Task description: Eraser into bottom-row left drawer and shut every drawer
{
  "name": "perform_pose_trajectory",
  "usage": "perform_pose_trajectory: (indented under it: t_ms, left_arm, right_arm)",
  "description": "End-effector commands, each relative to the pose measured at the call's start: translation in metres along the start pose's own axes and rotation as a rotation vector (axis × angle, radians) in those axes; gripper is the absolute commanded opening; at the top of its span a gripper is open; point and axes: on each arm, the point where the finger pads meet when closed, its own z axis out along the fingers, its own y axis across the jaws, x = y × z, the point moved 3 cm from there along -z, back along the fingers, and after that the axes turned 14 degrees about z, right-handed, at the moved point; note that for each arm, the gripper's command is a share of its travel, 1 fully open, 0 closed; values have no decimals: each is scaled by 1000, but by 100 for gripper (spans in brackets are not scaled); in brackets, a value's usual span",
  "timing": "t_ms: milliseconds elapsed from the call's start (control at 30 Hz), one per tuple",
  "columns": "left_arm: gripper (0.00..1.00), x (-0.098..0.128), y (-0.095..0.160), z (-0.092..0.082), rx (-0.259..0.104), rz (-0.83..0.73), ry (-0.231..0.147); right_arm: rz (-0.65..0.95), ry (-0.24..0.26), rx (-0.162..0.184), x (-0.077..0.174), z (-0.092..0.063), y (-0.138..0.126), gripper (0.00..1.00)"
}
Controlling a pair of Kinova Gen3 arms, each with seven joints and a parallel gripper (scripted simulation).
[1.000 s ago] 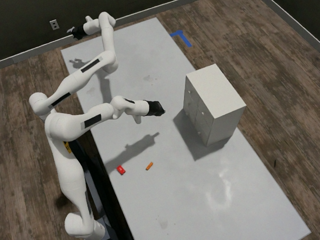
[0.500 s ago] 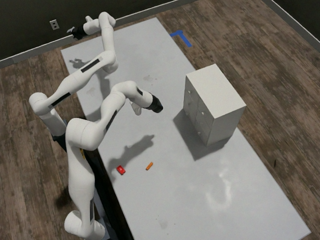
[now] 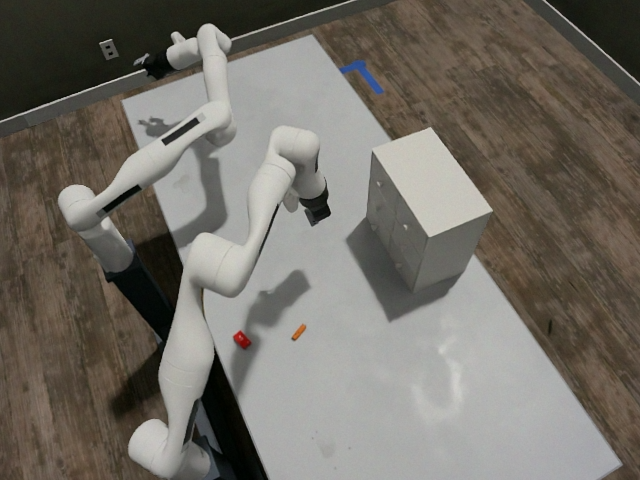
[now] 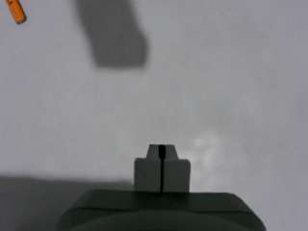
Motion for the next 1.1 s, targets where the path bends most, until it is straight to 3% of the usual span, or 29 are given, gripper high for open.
perform_pose_trajectory:
  t_ms: [0,467,1067]
  left_arm:
    - [100,0,-1,-1,0,-2,1]
    - [100,0,-1,-1,0,-2,1]
    - [100,0,-1,-1,0,-2,1]
  right_arm:
    - [0,98,67,-3,-4,5,0]
    - [0,150,84,-2,-10,2,0]
    - [0,157,87,-2,-11,1,0]
